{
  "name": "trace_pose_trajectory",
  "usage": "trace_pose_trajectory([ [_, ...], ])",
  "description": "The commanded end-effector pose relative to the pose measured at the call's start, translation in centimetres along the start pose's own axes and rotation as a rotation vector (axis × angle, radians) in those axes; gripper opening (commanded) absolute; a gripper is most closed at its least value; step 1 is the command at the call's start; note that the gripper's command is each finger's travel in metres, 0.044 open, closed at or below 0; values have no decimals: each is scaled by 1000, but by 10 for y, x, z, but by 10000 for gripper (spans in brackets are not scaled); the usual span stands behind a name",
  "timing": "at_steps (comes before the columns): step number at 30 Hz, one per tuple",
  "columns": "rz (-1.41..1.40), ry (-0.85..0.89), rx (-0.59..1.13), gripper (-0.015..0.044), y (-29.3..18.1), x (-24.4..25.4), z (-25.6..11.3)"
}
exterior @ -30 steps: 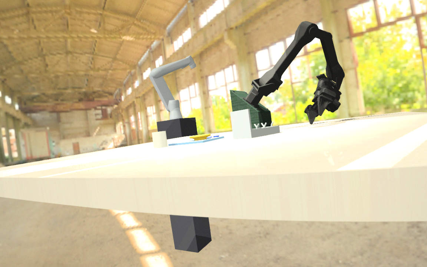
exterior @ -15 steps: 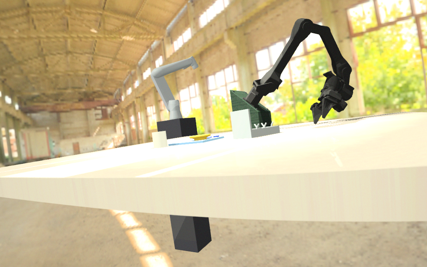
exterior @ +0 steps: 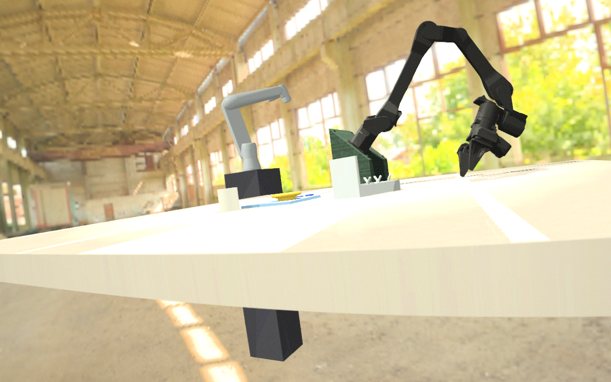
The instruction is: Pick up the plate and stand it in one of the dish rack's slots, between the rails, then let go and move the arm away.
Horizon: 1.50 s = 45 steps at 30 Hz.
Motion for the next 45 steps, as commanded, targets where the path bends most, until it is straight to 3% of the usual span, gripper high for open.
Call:
trace_pose_trajectory([
  [1, 75, -47, -10, 400, 1, -26, 2],
  [16, 232, -40, 96, 400, -27, -98, 28],
  [25, 350, 71, 231, 400, -61, -142, 64],
  [45, 775, 392, 375, 400, -198, -220, 132],
])
Point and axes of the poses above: the point midway between the two fingers, 35 mm back from their tips, its own z axis out along the fingers, its own x axis across the jaws, y = z × x, the point moved 8 cm from there along -z, back along the fingers, and after that the axes turned 10 degrees about -z, right-handed, at the moved point
